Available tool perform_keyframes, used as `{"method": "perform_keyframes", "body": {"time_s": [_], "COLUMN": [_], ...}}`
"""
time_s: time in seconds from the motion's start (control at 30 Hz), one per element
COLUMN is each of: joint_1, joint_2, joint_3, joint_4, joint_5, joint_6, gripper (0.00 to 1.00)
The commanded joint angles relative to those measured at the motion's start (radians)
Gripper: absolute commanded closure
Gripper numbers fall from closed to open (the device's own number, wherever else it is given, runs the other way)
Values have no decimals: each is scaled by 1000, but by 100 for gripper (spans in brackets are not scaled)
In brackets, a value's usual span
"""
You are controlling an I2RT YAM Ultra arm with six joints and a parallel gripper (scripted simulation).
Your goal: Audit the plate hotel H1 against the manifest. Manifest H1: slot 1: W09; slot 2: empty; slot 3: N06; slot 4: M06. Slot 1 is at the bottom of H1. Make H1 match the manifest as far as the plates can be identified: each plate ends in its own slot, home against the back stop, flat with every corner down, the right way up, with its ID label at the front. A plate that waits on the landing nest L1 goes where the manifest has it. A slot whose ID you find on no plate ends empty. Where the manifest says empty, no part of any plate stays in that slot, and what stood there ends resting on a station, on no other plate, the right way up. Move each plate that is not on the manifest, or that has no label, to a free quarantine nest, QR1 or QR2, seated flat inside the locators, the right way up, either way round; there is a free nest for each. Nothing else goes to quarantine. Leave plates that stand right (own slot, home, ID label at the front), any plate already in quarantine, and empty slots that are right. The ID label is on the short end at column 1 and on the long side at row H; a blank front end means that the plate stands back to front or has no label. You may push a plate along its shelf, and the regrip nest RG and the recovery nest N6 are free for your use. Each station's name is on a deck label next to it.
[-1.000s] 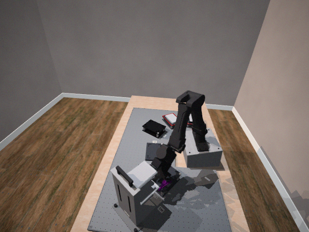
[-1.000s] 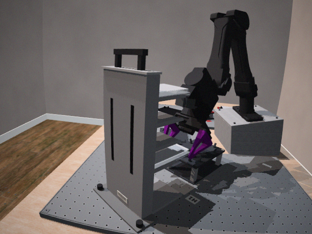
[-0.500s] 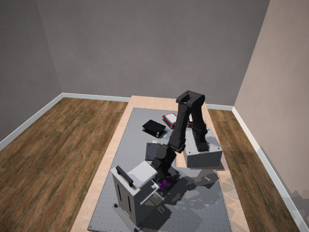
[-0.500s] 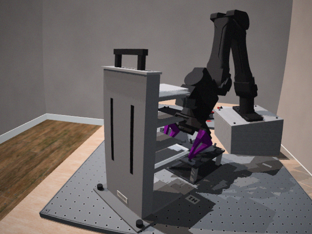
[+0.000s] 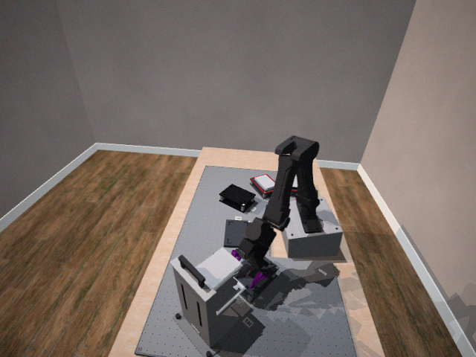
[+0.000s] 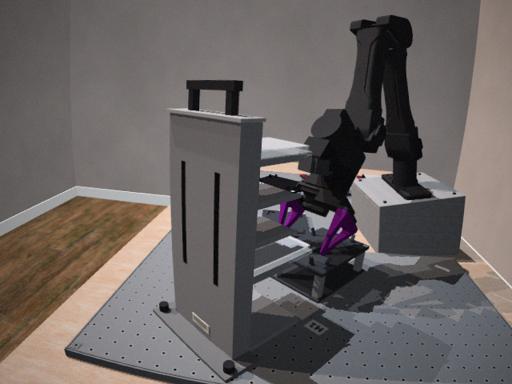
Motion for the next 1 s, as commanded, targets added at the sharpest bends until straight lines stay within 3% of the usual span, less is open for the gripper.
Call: {"method": "perform_keyframes", "body": {"time_s": [0.0, 0.97], "joint_1": [0, -2], "joint_2": [-30, -154], "joint_3": [-3, -180], "joint_4": [21, 72], "joint_5": [-1, -2], "joint_6": [0, -2], "gripper": [0, 0]}}
